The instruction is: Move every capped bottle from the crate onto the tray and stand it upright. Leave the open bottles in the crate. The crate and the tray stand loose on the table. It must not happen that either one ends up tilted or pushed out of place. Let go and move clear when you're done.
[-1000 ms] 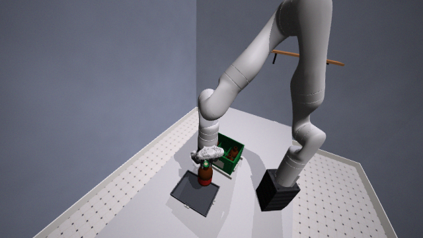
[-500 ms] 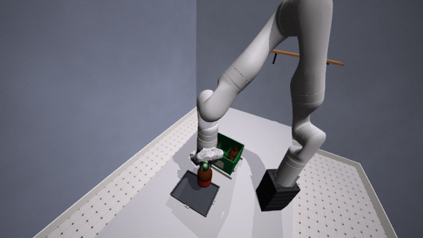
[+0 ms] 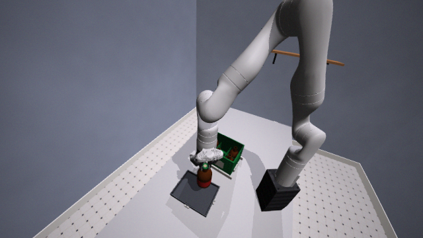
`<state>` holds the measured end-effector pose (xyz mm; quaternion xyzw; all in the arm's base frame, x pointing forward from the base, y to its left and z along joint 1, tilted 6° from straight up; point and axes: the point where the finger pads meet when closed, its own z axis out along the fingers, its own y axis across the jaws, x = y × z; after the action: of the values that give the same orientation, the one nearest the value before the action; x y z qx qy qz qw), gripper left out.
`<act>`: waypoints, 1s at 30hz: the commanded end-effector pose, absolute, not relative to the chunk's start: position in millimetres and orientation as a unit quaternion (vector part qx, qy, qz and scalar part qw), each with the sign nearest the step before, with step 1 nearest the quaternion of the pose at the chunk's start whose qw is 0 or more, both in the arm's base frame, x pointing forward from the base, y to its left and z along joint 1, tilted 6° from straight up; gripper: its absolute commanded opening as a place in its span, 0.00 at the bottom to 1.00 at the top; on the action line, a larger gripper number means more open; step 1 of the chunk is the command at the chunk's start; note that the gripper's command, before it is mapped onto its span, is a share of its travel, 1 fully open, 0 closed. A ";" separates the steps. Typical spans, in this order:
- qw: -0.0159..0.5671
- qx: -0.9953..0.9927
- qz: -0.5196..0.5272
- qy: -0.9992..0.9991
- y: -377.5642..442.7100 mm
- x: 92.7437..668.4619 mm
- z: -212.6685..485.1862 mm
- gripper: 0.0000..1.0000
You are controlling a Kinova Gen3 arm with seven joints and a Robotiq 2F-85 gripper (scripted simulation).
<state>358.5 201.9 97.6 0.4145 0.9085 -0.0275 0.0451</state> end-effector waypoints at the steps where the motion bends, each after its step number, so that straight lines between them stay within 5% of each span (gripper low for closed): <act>1: 0.042 0.418 -0.028 0.907 206.0 356.6 97.4 0.00; 30: 0.043 0.416 -0.026 0.908 201.9 361.4 57.9 0.00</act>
<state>362.6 205.0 64.8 0.4135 0.9091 -0.0237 0.0449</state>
